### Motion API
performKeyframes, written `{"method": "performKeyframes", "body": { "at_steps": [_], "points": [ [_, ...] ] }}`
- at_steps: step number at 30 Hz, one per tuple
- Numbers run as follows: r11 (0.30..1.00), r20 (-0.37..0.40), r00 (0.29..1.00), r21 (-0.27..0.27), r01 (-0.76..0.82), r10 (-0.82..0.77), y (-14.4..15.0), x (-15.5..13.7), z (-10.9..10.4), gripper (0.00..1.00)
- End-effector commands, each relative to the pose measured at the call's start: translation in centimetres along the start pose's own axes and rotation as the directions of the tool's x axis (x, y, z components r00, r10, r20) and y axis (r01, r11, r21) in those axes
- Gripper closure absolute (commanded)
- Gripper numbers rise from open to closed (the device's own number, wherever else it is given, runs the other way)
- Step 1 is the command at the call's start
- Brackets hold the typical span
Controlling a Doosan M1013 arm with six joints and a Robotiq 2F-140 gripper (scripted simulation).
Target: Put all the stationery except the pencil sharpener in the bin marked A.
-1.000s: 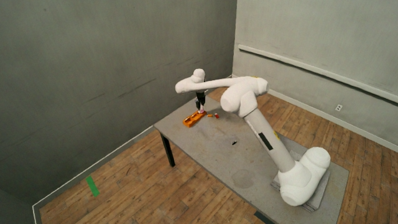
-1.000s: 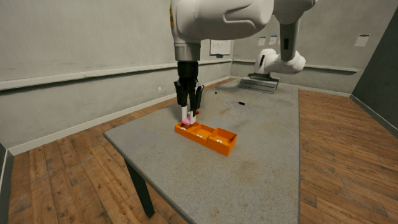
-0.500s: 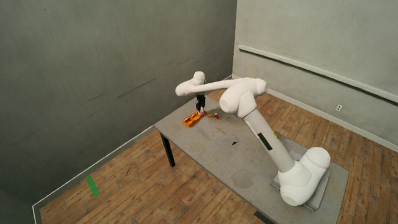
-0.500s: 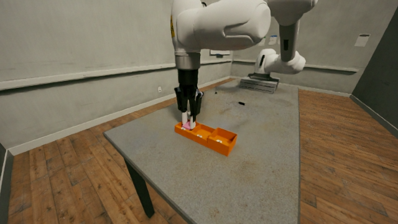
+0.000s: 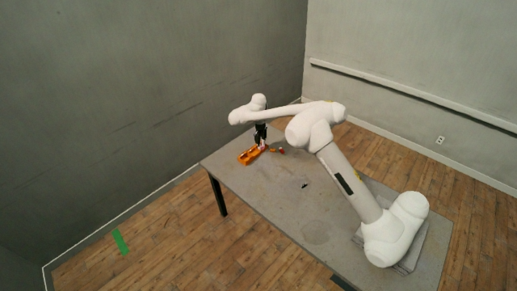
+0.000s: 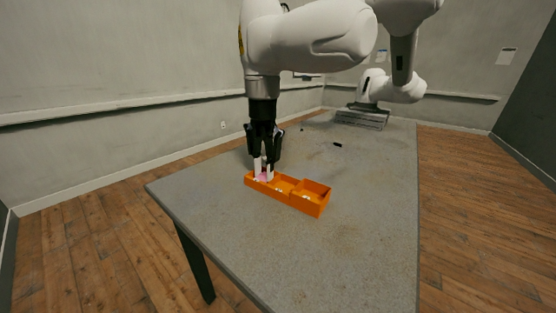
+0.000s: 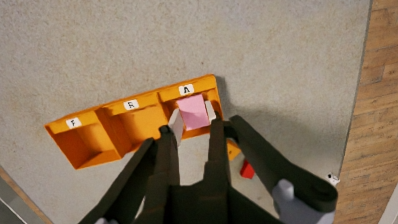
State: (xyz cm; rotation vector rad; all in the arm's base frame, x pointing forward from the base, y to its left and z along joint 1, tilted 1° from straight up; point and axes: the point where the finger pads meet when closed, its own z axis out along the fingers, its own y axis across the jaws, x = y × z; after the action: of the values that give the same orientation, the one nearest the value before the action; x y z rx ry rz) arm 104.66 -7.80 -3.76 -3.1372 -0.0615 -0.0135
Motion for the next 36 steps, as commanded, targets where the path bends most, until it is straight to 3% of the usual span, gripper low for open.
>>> {"method": "performKeyframes", "body": {
  "at_steps": [1,16,36],
  "points": [
    [1.000,0.000,1.000,0.000,0.000,0.000,0.0,0.0,0.0,0.65],
    [1.000,0.000,1.000,0.000,0.000,0.000,0.0,0.0,0.0,0.65],
    [1.000,0.000,1.000,0.000,0.000,0.000,0.0,0.0,-2.4,0.65]
  ]
}}
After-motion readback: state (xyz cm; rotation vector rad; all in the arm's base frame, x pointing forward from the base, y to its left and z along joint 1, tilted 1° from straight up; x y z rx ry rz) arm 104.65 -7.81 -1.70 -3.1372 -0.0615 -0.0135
